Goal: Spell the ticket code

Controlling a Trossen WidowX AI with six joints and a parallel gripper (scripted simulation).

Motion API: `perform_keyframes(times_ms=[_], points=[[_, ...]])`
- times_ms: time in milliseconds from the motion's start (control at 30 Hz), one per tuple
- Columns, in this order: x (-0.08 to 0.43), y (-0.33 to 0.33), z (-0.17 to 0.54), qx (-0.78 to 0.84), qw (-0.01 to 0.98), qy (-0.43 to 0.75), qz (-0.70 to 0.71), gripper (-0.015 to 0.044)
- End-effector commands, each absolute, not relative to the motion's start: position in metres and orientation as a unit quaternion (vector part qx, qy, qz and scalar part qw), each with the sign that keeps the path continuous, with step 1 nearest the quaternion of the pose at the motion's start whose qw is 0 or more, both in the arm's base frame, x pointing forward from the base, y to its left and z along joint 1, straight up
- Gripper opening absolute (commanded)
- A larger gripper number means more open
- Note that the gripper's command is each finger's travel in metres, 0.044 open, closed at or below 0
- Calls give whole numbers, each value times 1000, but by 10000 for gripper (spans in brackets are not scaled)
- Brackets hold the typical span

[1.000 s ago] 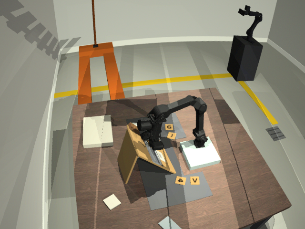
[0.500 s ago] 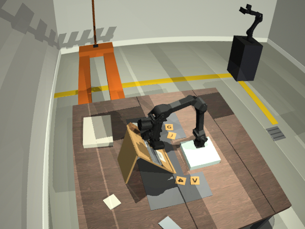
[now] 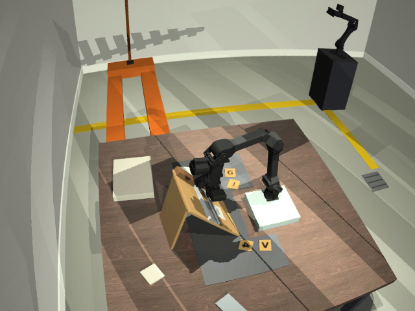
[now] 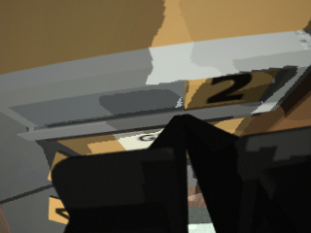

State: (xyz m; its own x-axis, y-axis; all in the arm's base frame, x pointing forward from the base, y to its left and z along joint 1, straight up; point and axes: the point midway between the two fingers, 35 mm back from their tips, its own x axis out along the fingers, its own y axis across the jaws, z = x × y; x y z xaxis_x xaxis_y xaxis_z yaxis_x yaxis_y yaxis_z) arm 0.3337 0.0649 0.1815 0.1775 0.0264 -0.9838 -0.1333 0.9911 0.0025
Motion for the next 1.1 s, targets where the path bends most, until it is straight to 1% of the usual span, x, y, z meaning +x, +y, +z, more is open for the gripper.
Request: perform_keyframes(times_ms=[0,400,467,633,800,933,967,1067], points=[[330,64,186,-41,768,637,50,0],[325,63,190,-41,768,637,50,0],[324,64,193,-58,768,633,76,53],[309,64,224,-183,771,560,242,184],[290,65,256,-326,748,435,381,315],[272,67,281,-444,705,308,458,420],[267,68,288,-474,691,274,472,440],[260,69,296,-516,667,223,488,440]])
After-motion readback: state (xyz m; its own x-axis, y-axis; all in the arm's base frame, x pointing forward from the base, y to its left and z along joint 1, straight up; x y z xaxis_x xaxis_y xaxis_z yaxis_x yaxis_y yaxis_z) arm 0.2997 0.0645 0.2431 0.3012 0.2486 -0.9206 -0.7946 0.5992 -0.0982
